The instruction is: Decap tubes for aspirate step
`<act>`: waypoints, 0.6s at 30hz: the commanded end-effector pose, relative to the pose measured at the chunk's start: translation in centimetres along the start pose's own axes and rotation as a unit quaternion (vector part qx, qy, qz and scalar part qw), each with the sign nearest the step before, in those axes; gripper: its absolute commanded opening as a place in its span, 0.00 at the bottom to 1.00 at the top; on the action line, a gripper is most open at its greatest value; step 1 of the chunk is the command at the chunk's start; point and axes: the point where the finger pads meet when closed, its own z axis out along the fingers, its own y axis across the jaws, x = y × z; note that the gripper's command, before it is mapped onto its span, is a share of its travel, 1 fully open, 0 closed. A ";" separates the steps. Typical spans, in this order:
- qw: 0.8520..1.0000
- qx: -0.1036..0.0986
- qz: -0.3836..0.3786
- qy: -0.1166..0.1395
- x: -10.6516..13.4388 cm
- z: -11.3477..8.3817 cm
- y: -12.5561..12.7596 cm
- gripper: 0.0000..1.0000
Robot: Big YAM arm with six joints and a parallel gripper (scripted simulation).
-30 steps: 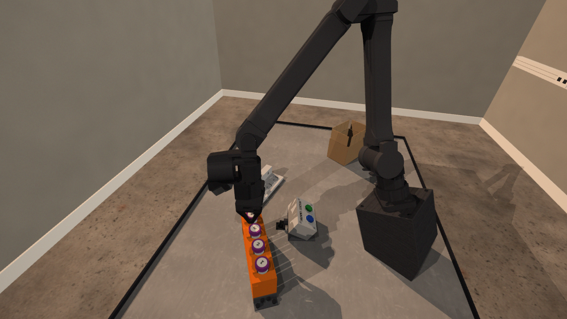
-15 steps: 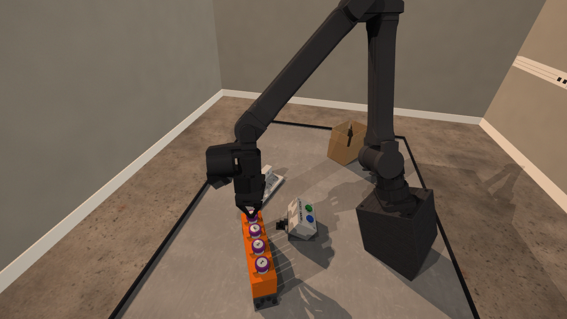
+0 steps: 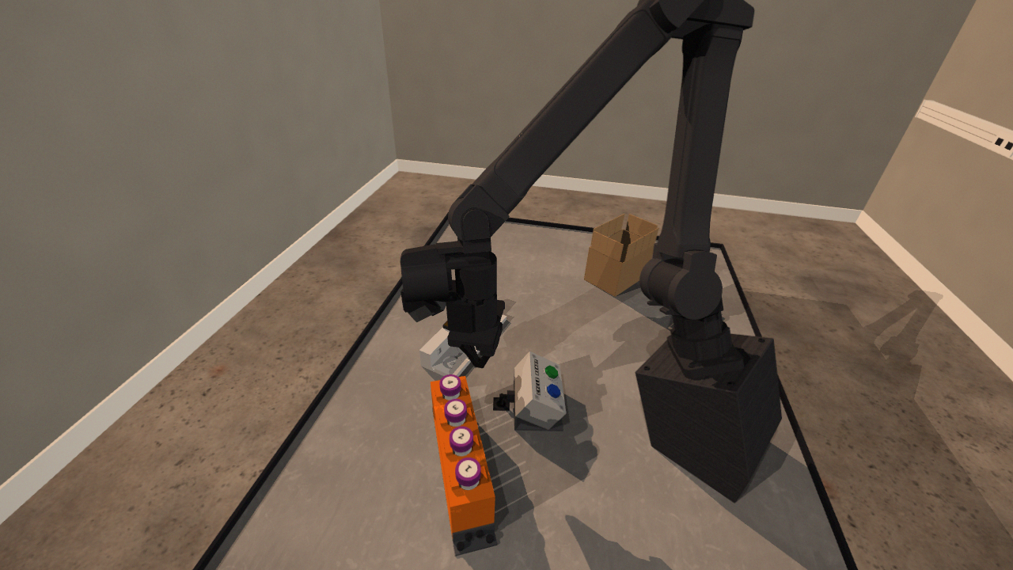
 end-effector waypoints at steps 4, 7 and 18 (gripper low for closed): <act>0.998 -0.016 0.048 -0.042 -2.0 -2.5 -1.2 0.00; 0.999 -0.008 0.033 -0.023 0.7 -0.8 -2.0 0.00; 0.999 -0.006 0.030 -0.022 7.7 3.0 -6.7 0.00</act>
